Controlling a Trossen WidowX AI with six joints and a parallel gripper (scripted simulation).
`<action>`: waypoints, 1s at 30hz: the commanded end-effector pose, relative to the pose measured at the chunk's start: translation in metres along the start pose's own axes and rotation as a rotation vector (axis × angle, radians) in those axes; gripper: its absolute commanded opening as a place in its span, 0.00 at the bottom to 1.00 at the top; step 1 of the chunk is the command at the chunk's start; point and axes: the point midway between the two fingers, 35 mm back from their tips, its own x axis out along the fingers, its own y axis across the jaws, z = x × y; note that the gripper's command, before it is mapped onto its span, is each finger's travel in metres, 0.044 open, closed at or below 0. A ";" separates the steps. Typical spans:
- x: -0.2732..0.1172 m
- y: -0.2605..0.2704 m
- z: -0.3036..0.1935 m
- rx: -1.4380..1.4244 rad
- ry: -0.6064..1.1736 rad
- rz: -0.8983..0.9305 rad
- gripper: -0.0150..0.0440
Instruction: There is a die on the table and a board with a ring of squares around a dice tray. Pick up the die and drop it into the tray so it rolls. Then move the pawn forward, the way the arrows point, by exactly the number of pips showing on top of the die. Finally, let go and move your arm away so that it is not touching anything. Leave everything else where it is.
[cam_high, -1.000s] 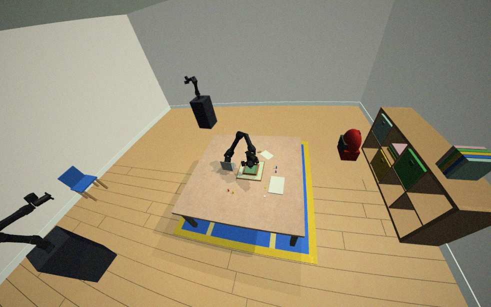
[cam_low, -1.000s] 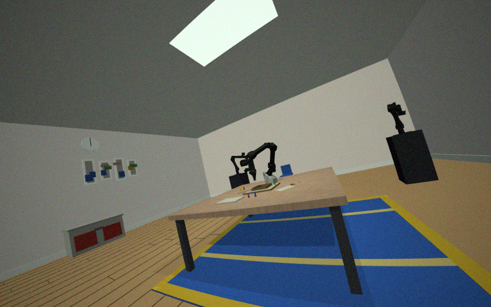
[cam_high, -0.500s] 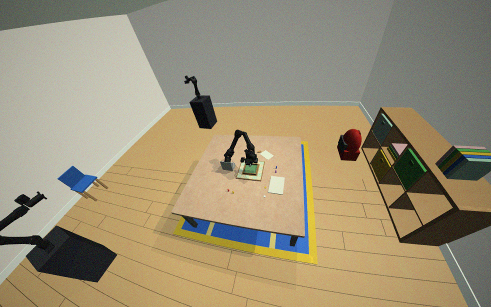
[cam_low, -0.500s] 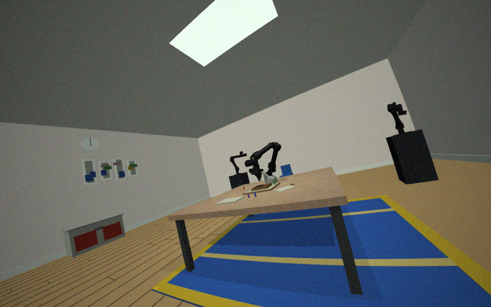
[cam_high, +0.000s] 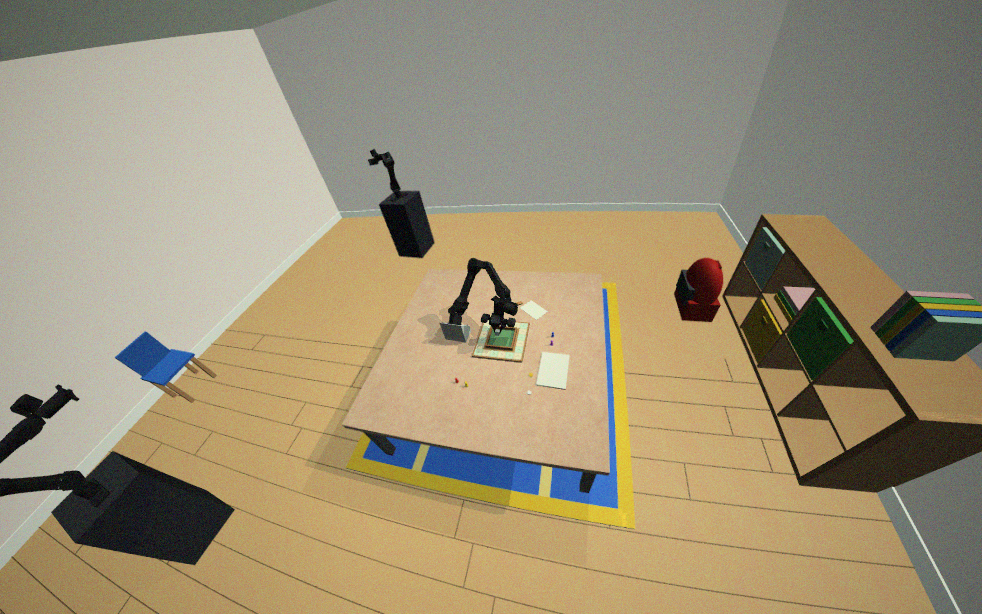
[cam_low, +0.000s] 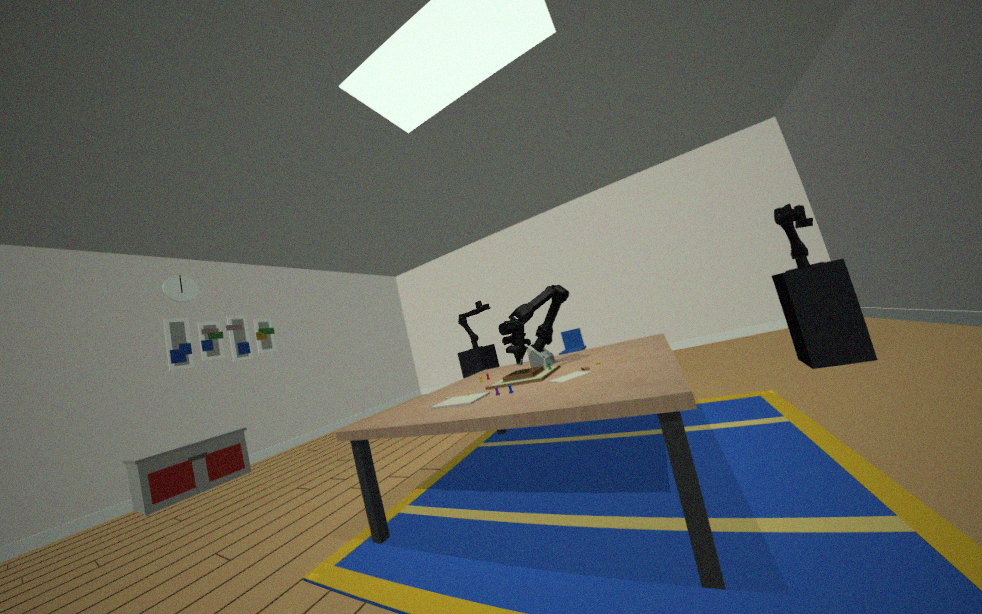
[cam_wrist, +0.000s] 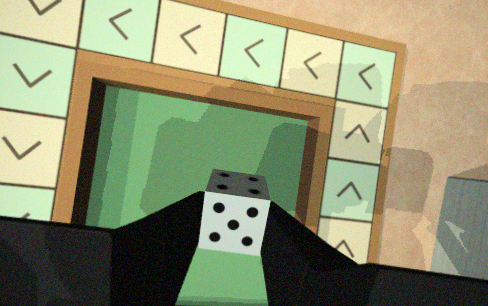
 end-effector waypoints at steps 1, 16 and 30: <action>0.001 -0.002 0.000 0.008 -0.145 -0.009 0.25; 0.004 -0.003 0.000 0.048 -0.564 0.108 0.25; -0.047 0.005 -0.016 0.047 -0.565 0.109 0.25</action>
